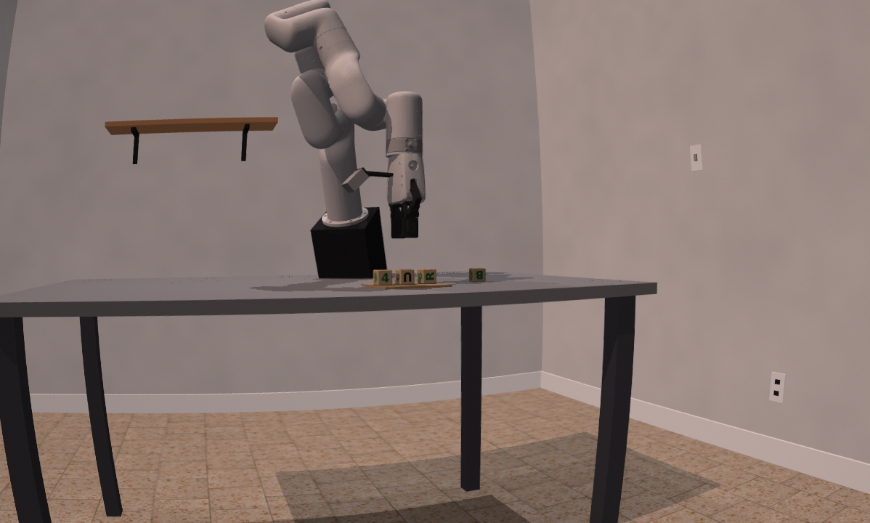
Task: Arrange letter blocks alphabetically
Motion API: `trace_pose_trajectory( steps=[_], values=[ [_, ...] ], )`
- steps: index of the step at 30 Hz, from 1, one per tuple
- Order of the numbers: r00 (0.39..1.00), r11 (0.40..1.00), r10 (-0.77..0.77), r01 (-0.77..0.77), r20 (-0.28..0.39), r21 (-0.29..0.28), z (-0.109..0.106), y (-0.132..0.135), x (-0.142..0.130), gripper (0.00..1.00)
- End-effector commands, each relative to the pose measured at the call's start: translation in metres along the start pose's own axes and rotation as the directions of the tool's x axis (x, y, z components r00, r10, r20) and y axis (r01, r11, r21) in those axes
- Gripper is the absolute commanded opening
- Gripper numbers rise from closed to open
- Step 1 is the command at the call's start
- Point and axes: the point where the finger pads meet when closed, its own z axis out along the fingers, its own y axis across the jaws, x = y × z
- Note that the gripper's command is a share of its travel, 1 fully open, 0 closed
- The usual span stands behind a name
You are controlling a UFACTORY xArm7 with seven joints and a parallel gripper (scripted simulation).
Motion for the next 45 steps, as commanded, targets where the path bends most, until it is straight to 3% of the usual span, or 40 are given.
trace_pose_trajectory(
  steps=[1,29,41,45],
  values=[
    [1.000,1.000,0.000,0.000,0.001,0.002,-0.002,-0.001,0.000,1.00],
    [1.000,1.000,0.000,0.000,0.001,0.002,-0.011,-0.001,0.000,1.00],
    [1.000,1.000,0.000,0.000,0.001,0.002,-0.069,-0.001,0.000,1.00],
    [1.000,1.000,0.000,0.000,0.001,0.002,-0.080,-0.001,0.000,1.00]
  ],
)
